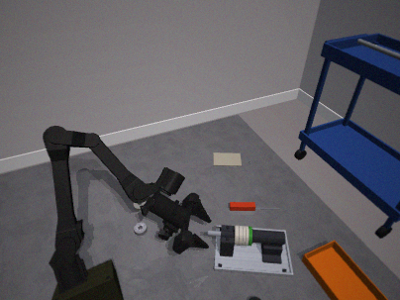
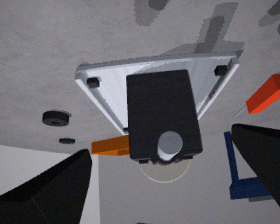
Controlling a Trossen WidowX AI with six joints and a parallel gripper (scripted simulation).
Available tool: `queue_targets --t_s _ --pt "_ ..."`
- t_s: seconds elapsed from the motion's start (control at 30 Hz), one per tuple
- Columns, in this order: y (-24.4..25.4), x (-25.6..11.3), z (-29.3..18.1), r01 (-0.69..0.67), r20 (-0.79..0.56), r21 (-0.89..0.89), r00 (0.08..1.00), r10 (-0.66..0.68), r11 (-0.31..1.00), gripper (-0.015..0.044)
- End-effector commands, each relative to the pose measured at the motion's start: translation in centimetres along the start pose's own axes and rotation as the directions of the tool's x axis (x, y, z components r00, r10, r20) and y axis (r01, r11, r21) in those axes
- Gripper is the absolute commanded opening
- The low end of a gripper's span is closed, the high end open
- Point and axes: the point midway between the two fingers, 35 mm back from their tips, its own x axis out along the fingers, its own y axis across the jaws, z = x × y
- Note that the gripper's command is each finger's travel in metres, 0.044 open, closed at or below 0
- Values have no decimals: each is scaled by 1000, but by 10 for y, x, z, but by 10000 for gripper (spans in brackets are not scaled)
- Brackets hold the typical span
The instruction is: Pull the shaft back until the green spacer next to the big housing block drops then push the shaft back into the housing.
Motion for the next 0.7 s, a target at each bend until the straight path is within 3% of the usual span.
queue_targets --t_s 0.0,0.37,0.67 --pt "-4 17 -5 -40 179 -55 983 50 998 440" --pt "-4 25 -20 -16 621 -93 780 70 996 440" --pt "0 5 -55 66 787 37 613 -70 997 440"
